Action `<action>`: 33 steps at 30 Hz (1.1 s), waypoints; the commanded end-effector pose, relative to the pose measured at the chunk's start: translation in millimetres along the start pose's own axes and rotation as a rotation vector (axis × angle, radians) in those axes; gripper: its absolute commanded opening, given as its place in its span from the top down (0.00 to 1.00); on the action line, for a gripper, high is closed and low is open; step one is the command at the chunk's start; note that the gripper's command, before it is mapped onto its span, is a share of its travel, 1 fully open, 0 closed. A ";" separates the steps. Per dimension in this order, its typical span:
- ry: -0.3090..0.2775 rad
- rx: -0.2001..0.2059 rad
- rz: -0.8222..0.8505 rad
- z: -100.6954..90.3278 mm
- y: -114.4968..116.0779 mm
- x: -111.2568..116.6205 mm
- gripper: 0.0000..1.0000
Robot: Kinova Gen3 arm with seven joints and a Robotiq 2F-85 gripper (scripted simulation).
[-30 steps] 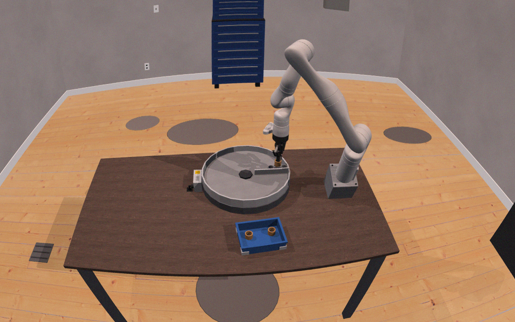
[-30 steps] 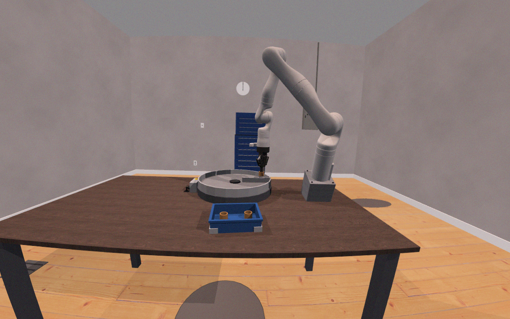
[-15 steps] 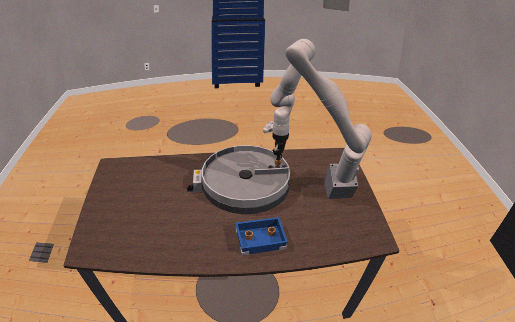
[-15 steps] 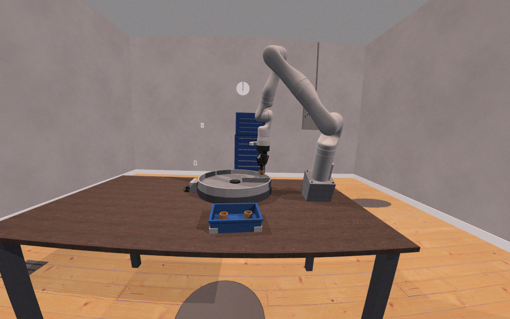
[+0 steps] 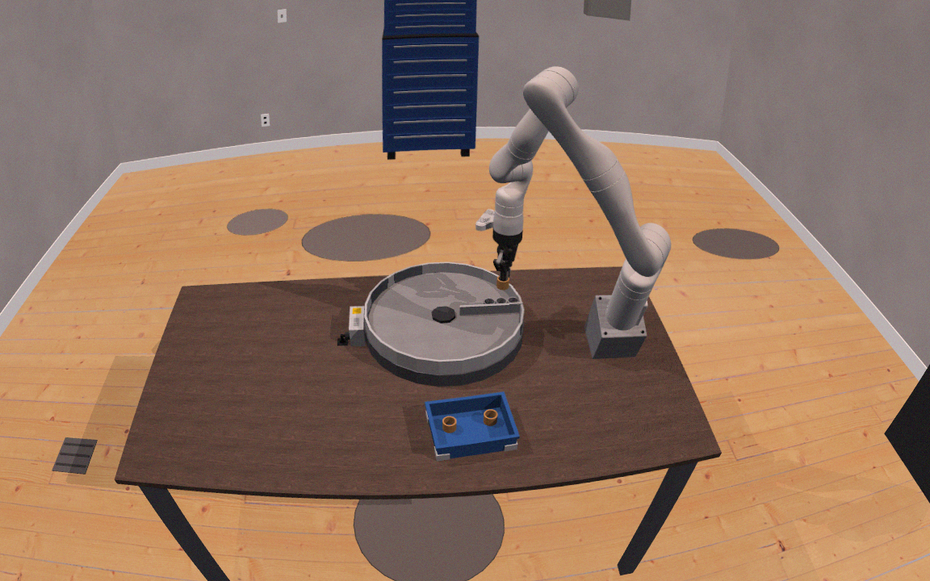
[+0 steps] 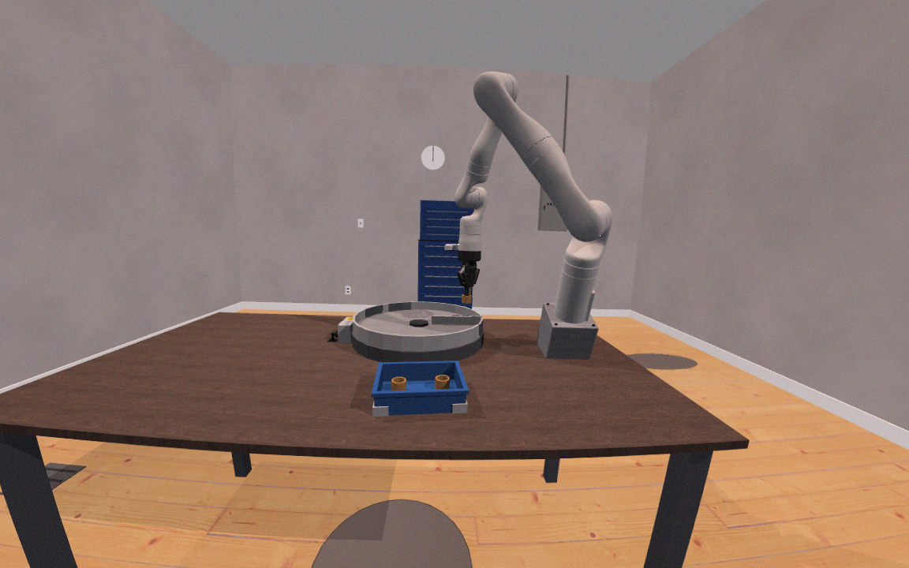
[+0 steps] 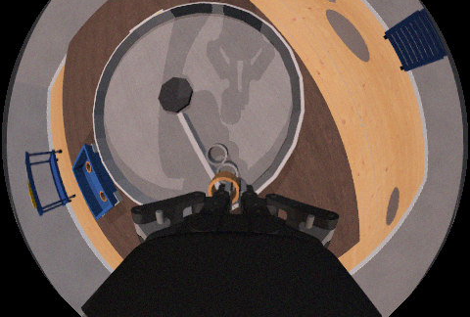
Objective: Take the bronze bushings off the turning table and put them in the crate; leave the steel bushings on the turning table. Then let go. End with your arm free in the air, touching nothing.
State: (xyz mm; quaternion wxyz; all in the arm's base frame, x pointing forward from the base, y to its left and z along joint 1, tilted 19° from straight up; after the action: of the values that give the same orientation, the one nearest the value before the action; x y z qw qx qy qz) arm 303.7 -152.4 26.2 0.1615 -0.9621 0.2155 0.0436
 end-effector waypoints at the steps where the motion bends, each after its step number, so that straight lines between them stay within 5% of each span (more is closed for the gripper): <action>1: 0.004 -0.001 -0.001 -1.6 -0.2 1.0 1.00; 4: 0.004 -0.001 -0.001 -1.6 -0.2 1.0 1.00; 9: 0.004 -0.001 -0.001 -1.3 -56.0 -10.9 1.00; 21: 0.004 -0.001 -0.001 -1.3 -56.0 -10.9 1.00; 26: 0.003 -0.001 0.000 -1.0 -111.6 -22.6 1.00; 33: 0.003 -0.001 0.000 -1.0 -111.6 -22.6 1.00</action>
State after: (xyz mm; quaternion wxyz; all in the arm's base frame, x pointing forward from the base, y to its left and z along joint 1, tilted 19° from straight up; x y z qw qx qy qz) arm 329.8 -49.4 61.5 0.1616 -0.9613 0.2186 0.0443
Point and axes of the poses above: the point where the finger pads meet when closed, its own z axis out along the fingers, its own y axis across the jaws, x = y × z, the point moved 5 cm from there along -z, back along the fingers, and after that the axes turned 1 degree about z, right-handed, at the moved point
